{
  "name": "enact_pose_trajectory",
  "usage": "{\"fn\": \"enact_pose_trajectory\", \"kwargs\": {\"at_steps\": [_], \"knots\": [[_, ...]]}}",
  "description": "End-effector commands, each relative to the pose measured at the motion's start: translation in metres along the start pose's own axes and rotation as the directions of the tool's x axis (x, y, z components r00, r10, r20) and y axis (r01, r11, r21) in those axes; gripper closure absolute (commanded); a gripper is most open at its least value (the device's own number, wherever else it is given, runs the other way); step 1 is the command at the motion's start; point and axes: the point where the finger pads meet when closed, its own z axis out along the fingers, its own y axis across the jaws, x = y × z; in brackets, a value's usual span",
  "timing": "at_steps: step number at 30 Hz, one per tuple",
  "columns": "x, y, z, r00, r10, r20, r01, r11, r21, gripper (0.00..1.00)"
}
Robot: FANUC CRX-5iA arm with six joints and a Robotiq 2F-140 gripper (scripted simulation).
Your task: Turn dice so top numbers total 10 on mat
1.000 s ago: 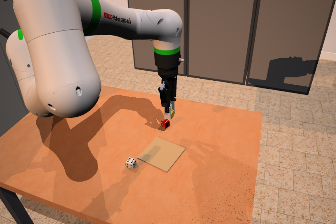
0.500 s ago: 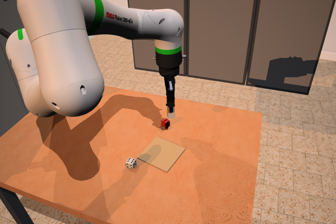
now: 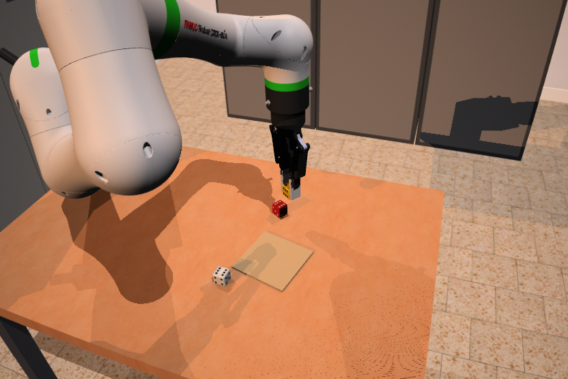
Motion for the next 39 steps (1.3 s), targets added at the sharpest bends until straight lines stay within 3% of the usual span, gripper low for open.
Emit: {"fn": "enact_pose_trajectory", "kwargs": {"at_steps": [1, 9, 11, 13, 20, 25, 28, 29, 30, 33, 38, 39], "knots": [[-0.002, 0.001, 0.000, 0.985, -0.173, -0.003, 0.173, 0.985, -0.011, 0.84], [-0.006, 0.002, 0.001, 0.897, -0.443, 0.000, 0.443, 0.897, -0.011, 0.84], [-0.006, 0.002, 0.001, 0.897, -0.443, 0.000, 0.443, 0.897, -0.011, 0.84], [-0.008, 0.002, 0.001, 0.830, -0.558, 0.002, 0.558, 0.830, -0.011, 0.84], [-0.011, 0.003, 0.002, 0.685, -0.729, 0.004, 0.729, 0.685, -0.010, 0.84], [-0.014, 0.004, 0.002, 0.533, -0.846, 0.006, 0.846, 0.532, -0.009, 0.84], [-0.014, 0.004, 0.002, 0.522, -0.853, 0.006, 0.853, 0.522, -0.009, 0.84], [-0.015, 0.005, 0.002, 0.430, -0.903, 0.007, 0.903, 0.430, -0.008, 0.84], [-0.016, 0.005, 0.002, 0.393, -0.920, 0.007, 0.920, 0.393, -0.008, 0.84], [-0.017, 0.005, 0.003, 0.333, -0.943, 0.008, 0.943, 0.333, -0.008, 0.84], [-0.020, 0.006, 0.003, 0.140, -0.990, 0.009, 0.990, 0.140, -0.006, 0.84], [-0.020, 0.006, 0.003, 0.128, -0.992, 0.009, 0.992, 0.128, -0.006, 0.84]]}}
